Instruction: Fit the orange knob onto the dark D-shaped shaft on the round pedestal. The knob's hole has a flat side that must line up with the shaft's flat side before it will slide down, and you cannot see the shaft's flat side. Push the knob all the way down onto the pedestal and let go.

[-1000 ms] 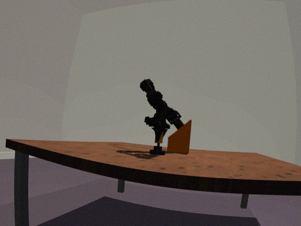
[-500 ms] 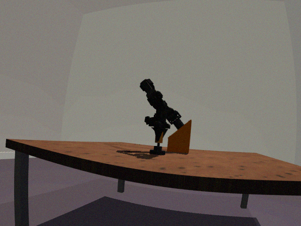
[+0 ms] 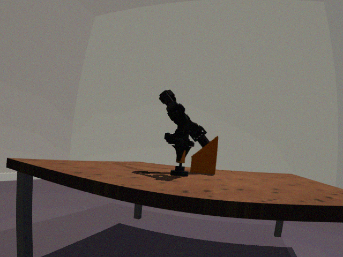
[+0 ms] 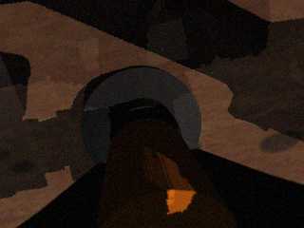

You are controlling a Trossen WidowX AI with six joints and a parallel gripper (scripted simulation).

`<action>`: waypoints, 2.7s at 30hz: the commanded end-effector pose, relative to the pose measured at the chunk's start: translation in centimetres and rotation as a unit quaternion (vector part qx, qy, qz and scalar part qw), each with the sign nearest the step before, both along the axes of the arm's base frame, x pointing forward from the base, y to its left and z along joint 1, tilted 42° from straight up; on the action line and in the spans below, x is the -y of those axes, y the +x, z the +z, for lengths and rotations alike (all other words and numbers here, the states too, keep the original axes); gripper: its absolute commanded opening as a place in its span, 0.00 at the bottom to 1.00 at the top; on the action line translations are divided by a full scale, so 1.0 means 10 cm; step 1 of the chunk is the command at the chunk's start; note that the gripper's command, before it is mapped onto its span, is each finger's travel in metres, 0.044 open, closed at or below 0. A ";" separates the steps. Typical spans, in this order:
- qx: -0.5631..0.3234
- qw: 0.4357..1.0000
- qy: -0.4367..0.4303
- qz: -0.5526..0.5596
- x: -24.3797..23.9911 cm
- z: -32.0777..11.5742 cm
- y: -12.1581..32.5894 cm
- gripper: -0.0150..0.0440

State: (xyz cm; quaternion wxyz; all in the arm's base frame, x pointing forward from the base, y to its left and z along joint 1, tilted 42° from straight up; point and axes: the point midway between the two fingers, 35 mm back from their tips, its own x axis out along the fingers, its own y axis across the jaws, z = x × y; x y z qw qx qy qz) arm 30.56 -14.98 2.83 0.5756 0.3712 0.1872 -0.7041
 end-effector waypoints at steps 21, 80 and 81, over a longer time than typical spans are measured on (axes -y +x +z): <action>0.011 1.000 -0.002 -0.007 0.00 -0.01 0.02 0.25; 0.001 1.000 -0.001 0.000 0.11 -0.12 -0.02 1.00; 0.001 1.000 -0.001 0.000 0.09 -0.10 -0.02 1.00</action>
